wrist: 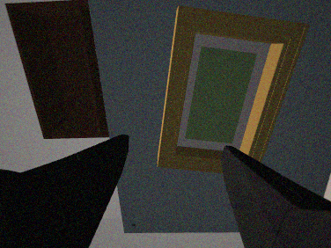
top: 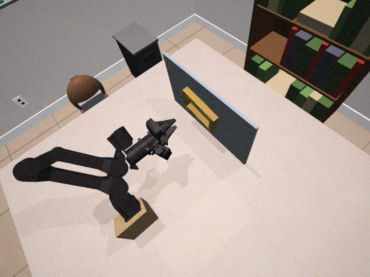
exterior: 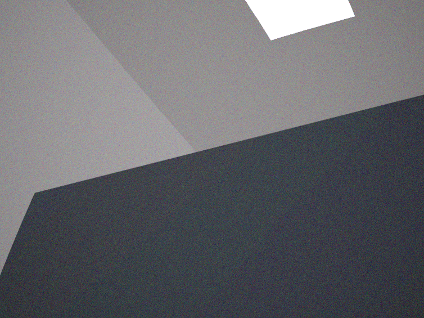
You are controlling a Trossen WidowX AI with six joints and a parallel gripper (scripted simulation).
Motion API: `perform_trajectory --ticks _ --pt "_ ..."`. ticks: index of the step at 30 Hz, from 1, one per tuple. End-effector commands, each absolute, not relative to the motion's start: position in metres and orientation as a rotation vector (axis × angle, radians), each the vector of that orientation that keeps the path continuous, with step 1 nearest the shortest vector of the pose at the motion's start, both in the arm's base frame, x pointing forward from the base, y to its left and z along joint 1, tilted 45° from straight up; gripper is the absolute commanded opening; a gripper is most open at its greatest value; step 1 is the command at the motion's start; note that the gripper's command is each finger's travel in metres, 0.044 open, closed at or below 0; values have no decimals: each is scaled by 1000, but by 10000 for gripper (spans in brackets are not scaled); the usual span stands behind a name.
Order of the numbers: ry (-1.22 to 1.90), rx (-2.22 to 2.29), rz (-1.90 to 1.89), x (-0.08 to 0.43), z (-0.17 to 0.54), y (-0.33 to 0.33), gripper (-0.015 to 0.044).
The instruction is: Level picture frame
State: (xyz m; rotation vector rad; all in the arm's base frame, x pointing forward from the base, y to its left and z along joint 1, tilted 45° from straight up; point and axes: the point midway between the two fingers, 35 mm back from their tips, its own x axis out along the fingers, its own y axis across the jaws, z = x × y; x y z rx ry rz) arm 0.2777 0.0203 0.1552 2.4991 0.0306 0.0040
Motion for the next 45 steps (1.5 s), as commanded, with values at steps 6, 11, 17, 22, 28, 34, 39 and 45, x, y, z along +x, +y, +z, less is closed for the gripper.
perform_trajectory --ticks 6,11,17,22,28,34,39,45 --pt "12 2517 3 314 160 21 260" --pt "0 2528 12 347 156 20 260" --pt "-4 2531 14 356 153 20 260" --pt "-4 2531 14 356 153 20 260" --pt "-4 2531 14 356 153 20 260" --pt "-4 2531 15 361 153 20 260" --pt "-4 2531 16 369 154 20 260" --pt "-4 2531 16 379 154 20 260"
